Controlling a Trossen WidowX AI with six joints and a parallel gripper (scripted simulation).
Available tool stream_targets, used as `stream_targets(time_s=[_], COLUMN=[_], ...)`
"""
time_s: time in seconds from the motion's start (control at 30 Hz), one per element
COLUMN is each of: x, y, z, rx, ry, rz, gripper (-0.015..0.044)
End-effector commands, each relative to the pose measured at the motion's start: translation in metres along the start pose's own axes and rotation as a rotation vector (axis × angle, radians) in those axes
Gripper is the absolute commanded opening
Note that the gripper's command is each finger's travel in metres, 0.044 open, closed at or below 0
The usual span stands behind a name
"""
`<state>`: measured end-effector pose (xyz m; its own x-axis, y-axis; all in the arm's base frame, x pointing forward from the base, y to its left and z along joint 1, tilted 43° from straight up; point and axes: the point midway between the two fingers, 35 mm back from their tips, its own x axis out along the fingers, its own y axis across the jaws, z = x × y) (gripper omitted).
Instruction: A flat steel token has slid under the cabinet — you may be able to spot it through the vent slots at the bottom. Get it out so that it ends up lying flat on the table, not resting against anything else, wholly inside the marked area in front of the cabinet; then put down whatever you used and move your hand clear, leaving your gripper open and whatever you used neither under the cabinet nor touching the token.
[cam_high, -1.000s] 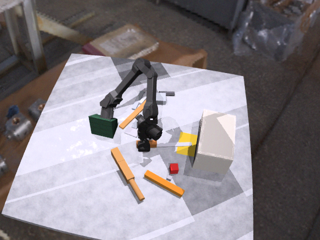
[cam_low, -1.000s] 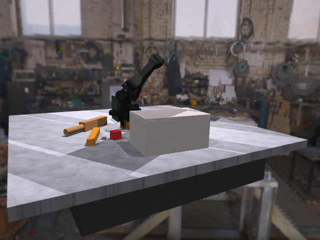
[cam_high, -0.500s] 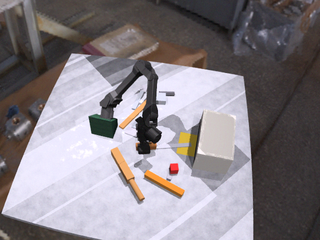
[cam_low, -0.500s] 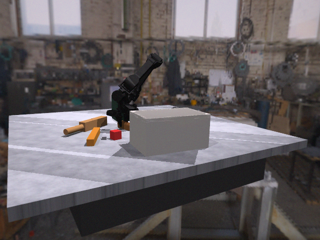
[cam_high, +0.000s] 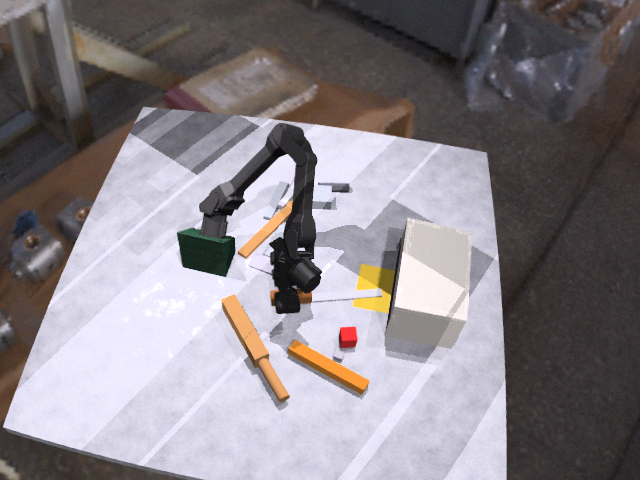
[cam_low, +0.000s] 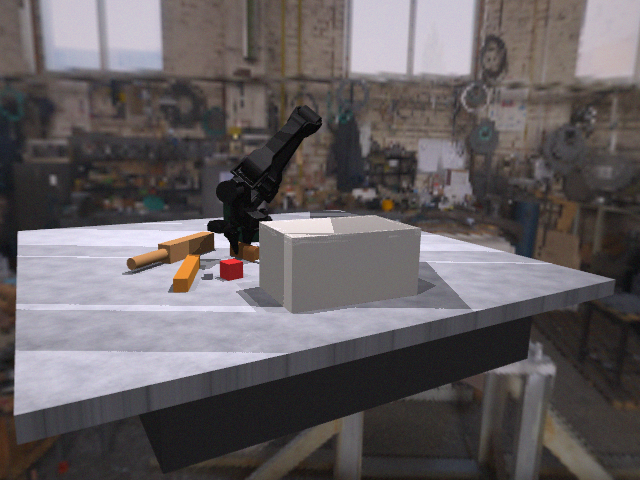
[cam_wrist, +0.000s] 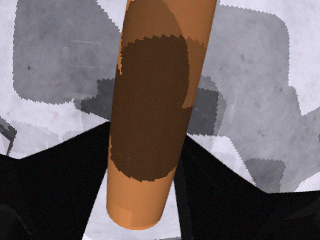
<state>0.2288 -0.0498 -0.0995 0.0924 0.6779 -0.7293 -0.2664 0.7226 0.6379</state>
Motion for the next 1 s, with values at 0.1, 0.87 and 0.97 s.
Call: stream_targets(time_s=[0.1,0.87,0.97], x=[-0.002,-0.003,-0.003], y=[-0.011,-0.035,-0.038], z=[-0.001,-0.007,-0.008], rx=[-0.005,-0.010,-0.011], ry=[0.000,0.000,0.000], rz=[-0.008,-0.010,-0.010], gripper=[0.0000,0.0000,0.0000])
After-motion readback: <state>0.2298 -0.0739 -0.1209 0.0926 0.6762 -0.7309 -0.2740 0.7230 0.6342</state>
